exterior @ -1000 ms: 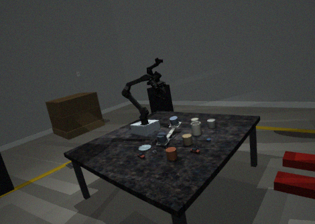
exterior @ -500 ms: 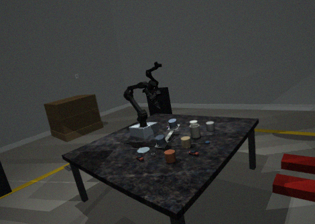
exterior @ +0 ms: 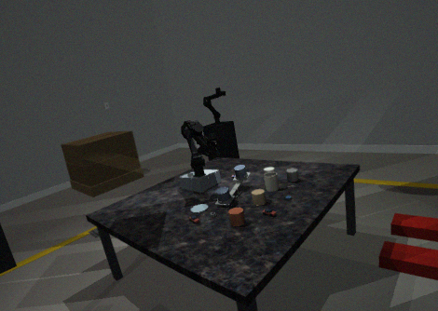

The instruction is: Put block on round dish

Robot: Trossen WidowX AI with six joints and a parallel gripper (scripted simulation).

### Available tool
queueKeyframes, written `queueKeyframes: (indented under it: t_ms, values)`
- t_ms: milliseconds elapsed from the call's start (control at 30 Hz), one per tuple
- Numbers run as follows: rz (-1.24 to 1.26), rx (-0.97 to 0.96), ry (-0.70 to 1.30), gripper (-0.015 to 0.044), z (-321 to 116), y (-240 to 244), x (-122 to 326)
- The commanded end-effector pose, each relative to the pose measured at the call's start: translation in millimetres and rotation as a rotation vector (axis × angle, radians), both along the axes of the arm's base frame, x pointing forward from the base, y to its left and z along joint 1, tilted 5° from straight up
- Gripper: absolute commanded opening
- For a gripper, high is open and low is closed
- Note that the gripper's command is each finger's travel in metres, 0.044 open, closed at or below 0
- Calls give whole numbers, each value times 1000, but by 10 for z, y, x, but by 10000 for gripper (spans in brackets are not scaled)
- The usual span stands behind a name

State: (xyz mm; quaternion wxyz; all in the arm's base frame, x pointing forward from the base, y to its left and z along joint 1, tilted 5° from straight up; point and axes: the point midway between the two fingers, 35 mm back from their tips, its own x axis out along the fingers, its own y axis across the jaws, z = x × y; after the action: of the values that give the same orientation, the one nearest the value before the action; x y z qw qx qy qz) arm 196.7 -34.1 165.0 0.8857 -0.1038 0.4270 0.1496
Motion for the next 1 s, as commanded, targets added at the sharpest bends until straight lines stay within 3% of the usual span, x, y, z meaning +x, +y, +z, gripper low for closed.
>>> queueKeyframes:
  t_ms: [0,367,967]
  values:
    - [-95,110,-41,440,-60,-90,-63]
    - [-138,154,-43,440,-81,-134,-70]
    - [-520,341,268,440,-162,-491,324]
